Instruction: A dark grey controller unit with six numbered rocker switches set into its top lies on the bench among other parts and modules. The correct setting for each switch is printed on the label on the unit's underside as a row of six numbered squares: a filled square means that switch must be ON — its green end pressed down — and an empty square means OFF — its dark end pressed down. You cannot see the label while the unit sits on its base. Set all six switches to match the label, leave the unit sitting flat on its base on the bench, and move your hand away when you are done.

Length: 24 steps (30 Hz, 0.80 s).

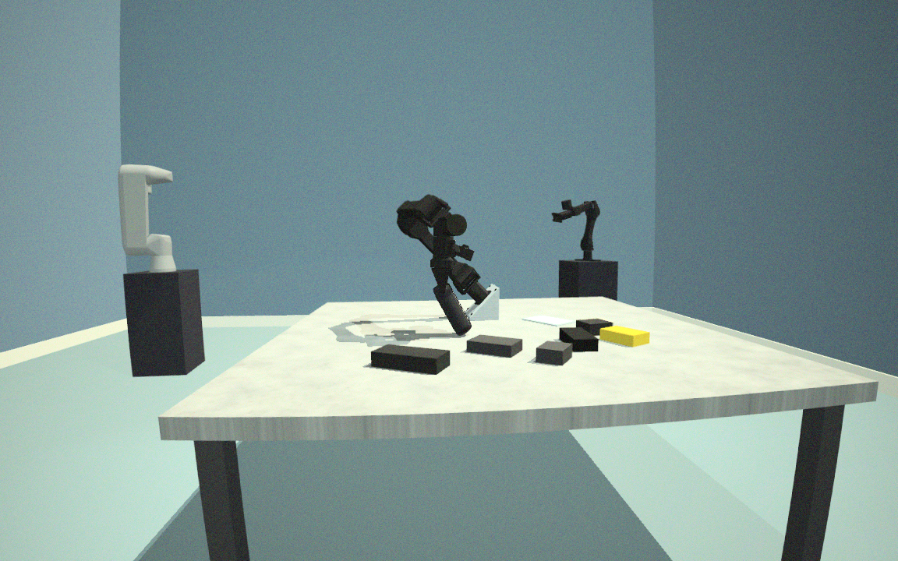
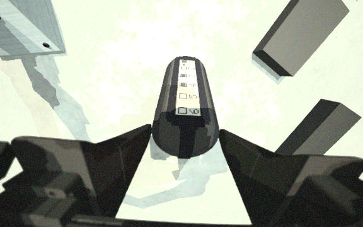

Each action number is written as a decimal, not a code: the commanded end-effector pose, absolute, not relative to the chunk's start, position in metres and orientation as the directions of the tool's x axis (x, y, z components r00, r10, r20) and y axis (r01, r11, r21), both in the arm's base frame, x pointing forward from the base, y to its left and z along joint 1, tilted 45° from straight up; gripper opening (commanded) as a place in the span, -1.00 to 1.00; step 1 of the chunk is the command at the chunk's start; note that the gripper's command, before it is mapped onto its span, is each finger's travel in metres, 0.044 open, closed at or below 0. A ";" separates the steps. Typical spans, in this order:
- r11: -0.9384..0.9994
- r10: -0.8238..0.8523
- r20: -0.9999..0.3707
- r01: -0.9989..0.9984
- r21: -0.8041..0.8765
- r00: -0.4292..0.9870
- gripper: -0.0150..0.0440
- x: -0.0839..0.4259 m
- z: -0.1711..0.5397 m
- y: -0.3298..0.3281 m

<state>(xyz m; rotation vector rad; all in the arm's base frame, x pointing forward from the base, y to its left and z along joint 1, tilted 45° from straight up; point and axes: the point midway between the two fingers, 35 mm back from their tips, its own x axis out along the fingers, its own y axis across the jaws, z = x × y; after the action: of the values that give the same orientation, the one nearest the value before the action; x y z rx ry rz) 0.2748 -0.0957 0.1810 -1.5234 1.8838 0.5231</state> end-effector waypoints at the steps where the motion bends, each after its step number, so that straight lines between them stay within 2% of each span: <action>1: 0.249 -0.696 -0.709 -0.965 -0.087 -0.115 0.65 0.277 0.176 -0.091; 24: 0.249 -0.695 -0.710 -0.965 -0.087 -0.115 0.65 0.281 0.165 -0.076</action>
<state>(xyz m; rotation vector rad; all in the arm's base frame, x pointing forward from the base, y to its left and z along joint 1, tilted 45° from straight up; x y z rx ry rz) 0.2807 -0.0790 0.1706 -1.5239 1.8755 0.5242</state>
